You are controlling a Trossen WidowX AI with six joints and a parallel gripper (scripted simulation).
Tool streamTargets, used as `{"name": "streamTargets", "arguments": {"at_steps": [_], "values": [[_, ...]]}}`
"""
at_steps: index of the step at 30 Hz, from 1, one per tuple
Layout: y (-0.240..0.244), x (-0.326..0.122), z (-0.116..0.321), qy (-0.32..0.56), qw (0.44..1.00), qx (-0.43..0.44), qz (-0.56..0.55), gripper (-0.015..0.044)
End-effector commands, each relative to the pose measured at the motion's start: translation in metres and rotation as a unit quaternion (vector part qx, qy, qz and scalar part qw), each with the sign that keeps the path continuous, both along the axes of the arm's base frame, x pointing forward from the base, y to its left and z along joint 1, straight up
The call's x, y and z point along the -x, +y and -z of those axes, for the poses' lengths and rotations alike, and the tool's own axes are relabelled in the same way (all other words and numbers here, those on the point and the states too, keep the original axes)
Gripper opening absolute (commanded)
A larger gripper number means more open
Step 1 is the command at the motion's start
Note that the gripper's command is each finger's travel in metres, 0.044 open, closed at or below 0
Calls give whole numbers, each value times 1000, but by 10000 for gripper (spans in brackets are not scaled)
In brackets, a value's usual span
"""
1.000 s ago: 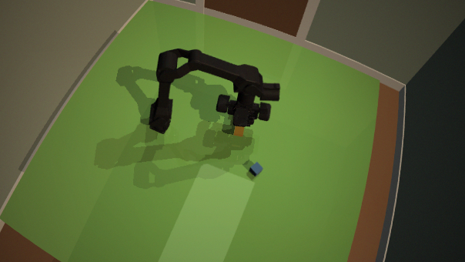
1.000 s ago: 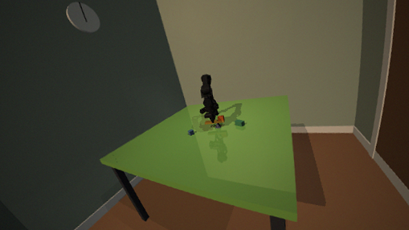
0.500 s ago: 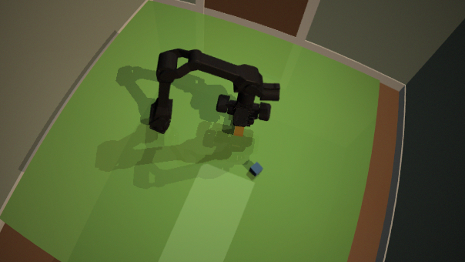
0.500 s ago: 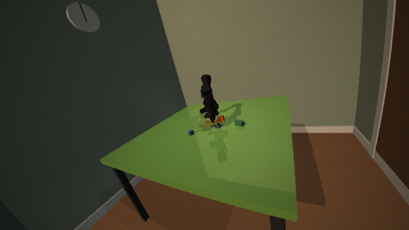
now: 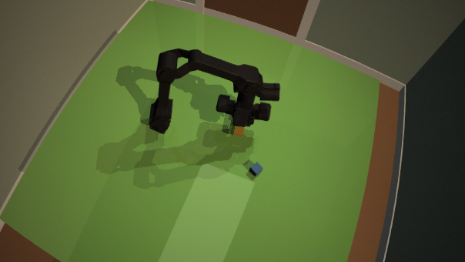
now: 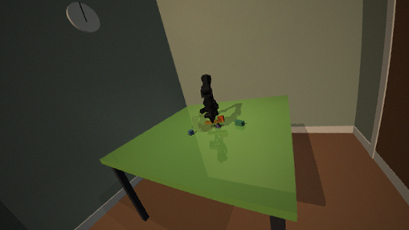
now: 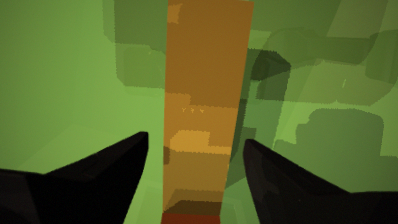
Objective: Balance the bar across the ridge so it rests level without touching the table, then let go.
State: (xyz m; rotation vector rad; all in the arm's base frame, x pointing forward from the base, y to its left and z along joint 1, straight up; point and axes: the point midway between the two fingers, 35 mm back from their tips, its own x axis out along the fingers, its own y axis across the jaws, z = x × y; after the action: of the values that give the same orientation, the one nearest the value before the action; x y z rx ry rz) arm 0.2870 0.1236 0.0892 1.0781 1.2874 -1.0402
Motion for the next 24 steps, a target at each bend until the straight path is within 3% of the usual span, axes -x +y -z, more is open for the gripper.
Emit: {"name": "streamTargets", "arguments": {"at_steps": [1,5,9,17,24], "values": [[0,0,0,0,1000,0,0,343],[0,0,0,0,1000,0,0,440],[0,-1,-8,0,1000,0,0,440],[-1,2,-98,0,1000,0,0,440],[-1,2,-100,0,1000,0,0,440]]}}
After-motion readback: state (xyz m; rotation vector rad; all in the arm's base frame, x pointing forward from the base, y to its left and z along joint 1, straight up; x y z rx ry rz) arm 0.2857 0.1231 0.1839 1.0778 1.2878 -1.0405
